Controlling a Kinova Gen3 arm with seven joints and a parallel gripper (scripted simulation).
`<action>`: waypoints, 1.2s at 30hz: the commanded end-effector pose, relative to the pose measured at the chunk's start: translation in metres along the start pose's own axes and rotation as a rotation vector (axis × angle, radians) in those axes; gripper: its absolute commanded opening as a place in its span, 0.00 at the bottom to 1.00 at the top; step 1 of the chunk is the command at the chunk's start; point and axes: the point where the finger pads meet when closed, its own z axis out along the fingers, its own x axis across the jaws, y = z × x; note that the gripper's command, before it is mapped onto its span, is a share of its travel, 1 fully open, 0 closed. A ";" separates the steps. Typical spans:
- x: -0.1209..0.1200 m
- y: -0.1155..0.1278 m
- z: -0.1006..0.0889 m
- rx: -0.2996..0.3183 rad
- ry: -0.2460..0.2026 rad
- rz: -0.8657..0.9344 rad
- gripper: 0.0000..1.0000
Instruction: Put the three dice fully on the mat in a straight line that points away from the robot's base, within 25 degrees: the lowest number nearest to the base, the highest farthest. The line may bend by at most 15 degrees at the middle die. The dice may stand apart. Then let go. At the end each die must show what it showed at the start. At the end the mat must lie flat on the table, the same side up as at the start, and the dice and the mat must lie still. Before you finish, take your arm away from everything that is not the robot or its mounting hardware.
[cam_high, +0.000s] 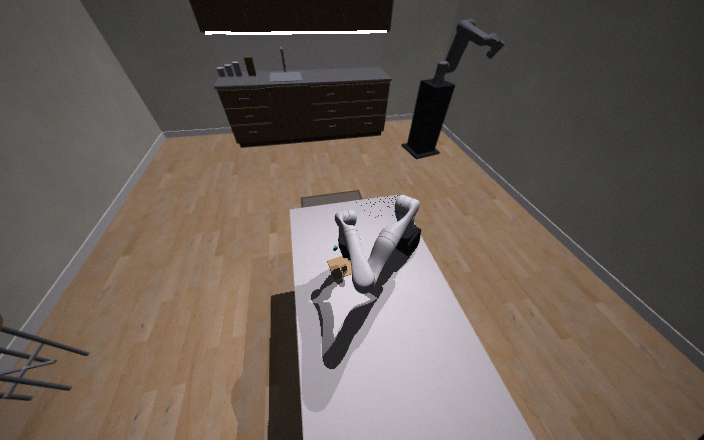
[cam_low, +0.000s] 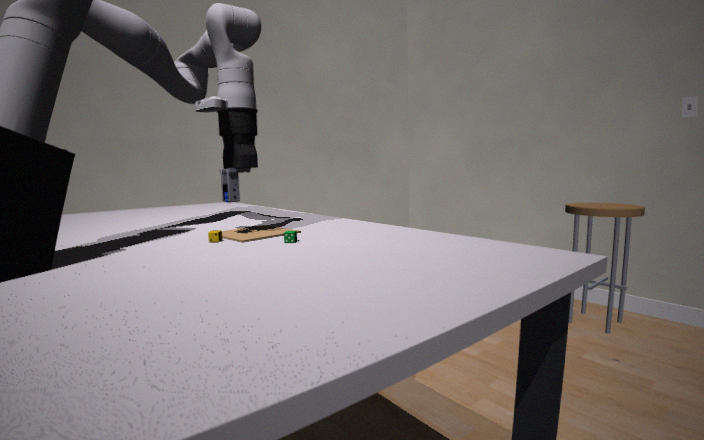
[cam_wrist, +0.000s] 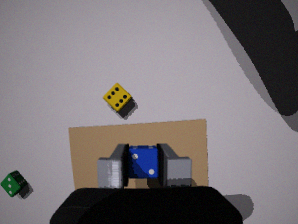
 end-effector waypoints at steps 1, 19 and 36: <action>-0.001 -0.004 0.012 0.011 -0.004 -0.003 0.40; -0.001 -0.004 0.061 0.011 -0.004 -0.003 0.40; -0.001 -0.004 0.062 0.011 -0.004 -0.003 0.40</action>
